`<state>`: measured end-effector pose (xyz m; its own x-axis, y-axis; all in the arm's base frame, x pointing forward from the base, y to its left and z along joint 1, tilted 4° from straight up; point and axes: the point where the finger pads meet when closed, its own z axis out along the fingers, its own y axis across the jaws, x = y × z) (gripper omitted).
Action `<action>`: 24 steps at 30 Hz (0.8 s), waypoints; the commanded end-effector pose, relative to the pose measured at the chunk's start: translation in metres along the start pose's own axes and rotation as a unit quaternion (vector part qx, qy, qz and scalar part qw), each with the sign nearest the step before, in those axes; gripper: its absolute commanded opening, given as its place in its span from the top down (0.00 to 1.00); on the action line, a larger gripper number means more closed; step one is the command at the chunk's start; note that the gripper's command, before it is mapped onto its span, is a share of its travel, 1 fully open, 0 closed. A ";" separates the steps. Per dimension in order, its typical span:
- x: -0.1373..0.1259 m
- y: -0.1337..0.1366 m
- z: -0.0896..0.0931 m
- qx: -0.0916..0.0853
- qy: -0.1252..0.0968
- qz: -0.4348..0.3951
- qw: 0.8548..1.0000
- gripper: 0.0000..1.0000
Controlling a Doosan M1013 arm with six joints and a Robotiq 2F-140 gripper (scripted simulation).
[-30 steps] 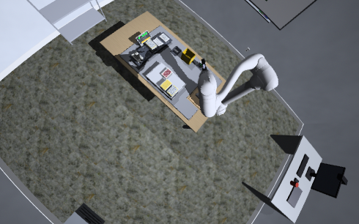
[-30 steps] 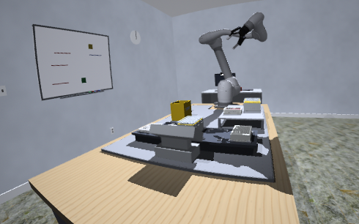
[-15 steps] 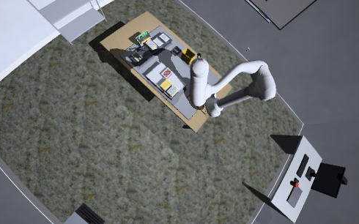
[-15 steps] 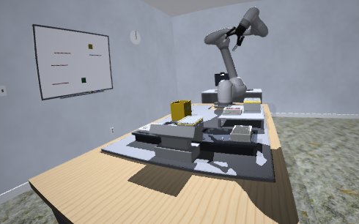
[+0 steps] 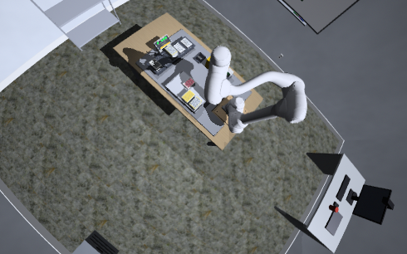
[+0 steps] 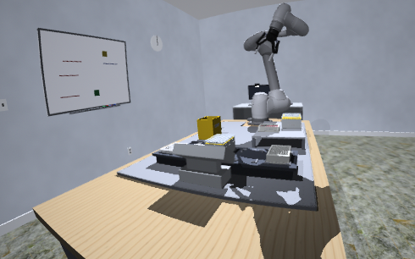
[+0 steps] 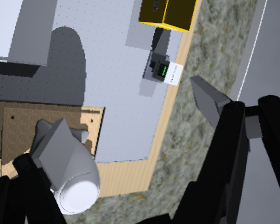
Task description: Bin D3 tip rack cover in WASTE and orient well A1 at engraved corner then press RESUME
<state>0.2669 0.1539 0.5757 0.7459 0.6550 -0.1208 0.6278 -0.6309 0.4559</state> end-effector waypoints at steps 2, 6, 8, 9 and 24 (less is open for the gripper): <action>0.005 0.015 0.010 0.014 -0.011 0.032 0.999 0.23; 0.020 0.022 0.021 0.041 -0.006 0.061 0.997 0.23; 0.028 0.025 0.026 0.055 -0.004 0.076 0.996 0.23; 0.032 0.027 0.029 0.061 -0.003 0.083 0.995 0.23; 0.081 0.050 0.065 0.149 0.012 0.175 0.973 0.23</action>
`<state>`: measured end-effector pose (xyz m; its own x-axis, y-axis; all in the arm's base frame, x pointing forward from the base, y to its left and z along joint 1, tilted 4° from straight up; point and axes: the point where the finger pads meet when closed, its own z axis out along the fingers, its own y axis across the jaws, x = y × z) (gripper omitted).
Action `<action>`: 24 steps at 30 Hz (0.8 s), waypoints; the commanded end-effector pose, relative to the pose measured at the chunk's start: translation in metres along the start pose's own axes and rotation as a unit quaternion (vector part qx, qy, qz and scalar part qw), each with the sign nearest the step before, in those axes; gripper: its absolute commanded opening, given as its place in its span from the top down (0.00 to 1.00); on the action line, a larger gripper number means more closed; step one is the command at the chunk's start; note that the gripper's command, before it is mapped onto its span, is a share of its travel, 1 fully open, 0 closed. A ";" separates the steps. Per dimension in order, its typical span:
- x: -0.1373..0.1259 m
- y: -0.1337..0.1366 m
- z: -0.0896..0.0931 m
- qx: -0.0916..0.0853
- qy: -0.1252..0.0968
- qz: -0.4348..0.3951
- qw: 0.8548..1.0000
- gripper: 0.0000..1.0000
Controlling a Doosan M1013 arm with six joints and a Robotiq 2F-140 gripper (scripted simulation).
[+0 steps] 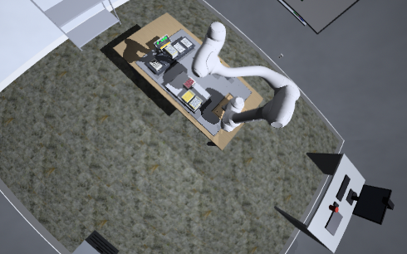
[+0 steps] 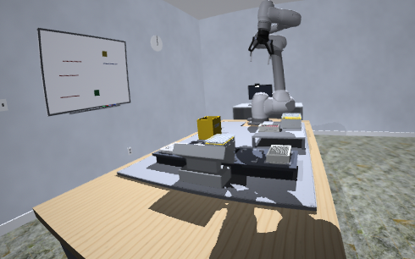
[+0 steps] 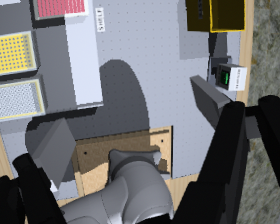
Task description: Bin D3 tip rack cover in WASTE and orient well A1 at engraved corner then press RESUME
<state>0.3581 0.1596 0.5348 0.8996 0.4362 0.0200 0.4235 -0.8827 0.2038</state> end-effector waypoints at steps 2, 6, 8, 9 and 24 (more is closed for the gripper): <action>0.016 0.018 0.012 0.021 -0.004 0.042 0.999 0.23; 0.033 0.024 0.022 0.048 0.000 0.070 0.996 0.23; 0.041 0.026 0.027 0.062 0.002 0.084 0.994 0.23; 0.045 0.028 0.030 0.069 0.003 0.092 0.993 0.23; 0.099 0.045 0.062 0.107 0.010 0.131 0.986 0.23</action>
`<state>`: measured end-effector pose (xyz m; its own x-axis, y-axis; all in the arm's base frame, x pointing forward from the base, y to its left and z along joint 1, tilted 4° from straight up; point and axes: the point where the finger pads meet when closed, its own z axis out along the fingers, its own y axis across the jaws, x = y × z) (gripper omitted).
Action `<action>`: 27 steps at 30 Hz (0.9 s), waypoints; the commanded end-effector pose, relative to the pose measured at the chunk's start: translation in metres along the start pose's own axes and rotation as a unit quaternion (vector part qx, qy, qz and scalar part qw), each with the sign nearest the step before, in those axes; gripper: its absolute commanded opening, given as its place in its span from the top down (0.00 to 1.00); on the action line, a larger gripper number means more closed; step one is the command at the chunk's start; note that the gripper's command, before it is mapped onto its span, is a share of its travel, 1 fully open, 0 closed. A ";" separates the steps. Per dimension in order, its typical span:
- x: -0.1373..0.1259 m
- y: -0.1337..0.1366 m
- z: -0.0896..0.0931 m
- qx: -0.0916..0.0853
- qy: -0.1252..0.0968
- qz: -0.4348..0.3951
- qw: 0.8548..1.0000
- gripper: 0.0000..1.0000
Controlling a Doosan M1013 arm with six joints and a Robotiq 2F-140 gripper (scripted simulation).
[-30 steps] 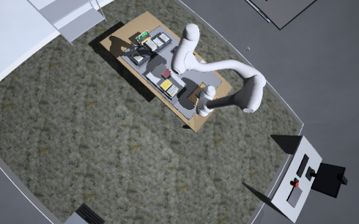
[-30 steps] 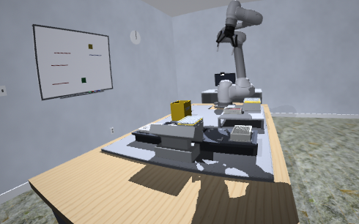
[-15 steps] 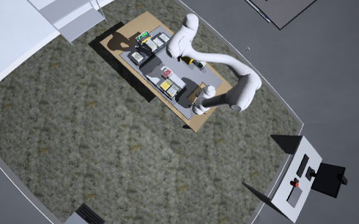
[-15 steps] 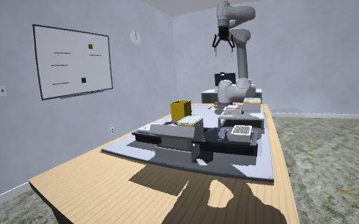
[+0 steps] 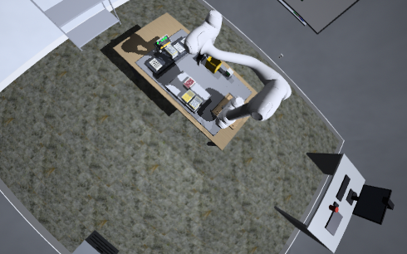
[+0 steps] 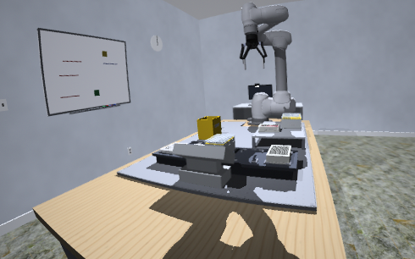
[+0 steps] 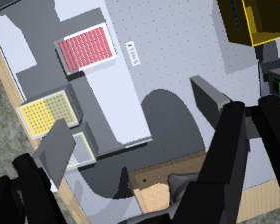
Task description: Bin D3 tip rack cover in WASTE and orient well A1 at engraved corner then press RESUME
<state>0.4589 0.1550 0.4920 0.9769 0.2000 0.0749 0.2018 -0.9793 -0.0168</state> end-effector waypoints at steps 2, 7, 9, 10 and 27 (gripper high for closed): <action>0.021 0.007 0.013 0.002 -0.006 0.005 1.000 0.23; 0.034 0.009 0.020 0.002 -0.006 0.005 1.000 0.23; 0.042 0.011 0.025 0.002 -0.006 0.005 1.000 0.23; 0.047 0.012 0.027 0.002 -0.006 0.005 1.000 0.23; 0.111 0.023 0.064 0.002 -0.006 0.005 1.000 0.23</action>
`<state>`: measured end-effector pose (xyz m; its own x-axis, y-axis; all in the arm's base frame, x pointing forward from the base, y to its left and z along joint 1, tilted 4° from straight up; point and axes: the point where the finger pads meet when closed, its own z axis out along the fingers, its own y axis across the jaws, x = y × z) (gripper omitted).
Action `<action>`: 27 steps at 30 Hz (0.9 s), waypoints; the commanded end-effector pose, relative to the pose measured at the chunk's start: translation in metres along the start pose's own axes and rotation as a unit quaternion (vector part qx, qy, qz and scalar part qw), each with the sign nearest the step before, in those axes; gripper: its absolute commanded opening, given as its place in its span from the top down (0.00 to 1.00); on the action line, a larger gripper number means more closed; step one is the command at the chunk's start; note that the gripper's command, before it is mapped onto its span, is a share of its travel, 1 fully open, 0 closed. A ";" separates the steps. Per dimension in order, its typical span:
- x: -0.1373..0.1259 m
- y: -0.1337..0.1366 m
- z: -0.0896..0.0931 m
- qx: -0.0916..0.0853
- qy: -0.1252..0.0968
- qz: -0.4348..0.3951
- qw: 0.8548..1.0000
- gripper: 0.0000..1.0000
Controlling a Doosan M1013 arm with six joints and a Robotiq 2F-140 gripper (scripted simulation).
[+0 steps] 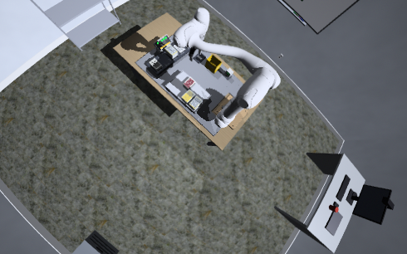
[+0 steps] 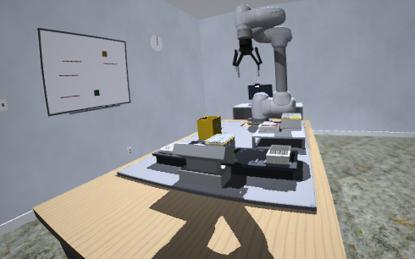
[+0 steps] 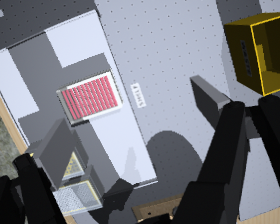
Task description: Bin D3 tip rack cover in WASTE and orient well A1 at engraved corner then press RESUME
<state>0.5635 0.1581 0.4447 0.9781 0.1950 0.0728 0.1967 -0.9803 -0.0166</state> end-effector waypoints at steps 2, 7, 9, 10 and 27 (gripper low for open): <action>0.021 0.006 0.014 0.002 -0.005 0.003 1.000 0.23; 0.042 0.009 0.026 0.002 -0.005 0.003 1.000 0.23; 0.051 0.011 0.031 0.002 -0.005 0.003 1.000 0.23; 0.051 0.011 0.031 0.002 -0.005 0.003 1.000 0.23; 0.116 0.022 0.067 0.002 -0.005 0.003 1.000 0.23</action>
<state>0.6750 0.1633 0.3942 0.9785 0.1937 0.0705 0.1953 -0.9806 -0.0165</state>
